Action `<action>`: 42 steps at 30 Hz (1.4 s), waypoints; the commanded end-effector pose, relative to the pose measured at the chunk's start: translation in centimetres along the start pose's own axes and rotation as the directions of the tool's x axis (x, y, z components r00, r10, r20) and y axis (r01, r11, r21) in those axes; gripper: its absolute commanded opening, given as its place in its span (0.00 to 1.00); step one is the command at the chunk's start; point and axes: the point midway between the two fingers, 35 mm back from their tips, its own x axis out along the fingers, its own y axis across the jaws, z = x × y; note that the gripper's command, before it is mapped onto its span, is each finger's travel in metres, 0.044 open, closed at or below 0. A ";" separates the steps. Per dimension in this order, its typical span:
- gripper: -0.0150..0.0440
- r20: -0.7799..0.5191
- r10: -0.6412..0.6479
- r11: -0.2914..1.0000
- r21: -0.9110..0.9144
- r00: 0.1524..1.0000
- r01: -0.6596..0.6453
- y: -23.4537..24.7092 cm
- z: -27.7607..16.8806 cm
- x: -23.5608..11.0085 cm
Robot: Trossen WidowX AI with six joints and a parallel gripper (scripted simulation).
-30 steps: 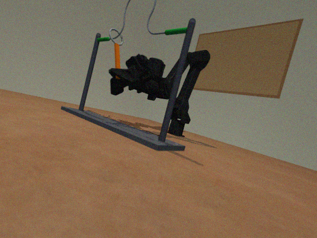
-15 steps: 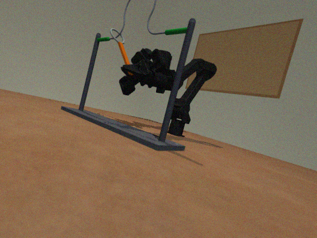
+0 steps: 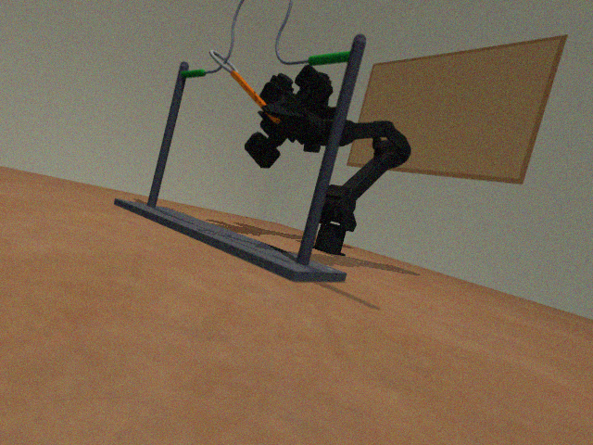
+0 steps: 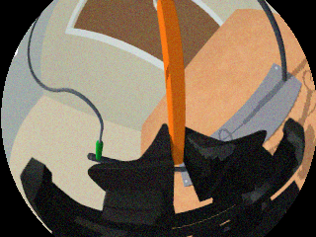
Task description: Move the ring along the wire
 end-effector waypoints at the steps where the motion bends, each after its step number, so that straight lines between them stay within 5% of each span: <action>1: 0.00 -0.052 0.033 0.996 0.081 0.998 -0.029 1.7 0.3 -0.9; 11: 0.00 -0.174 0.144 0.953 0.288 0.974 -0.090 4.9 1.2 -3.0; 42: 0.00 -0.097 0.310 0.759 0.624 0.946 -0.186 10.4 4.2 -4.1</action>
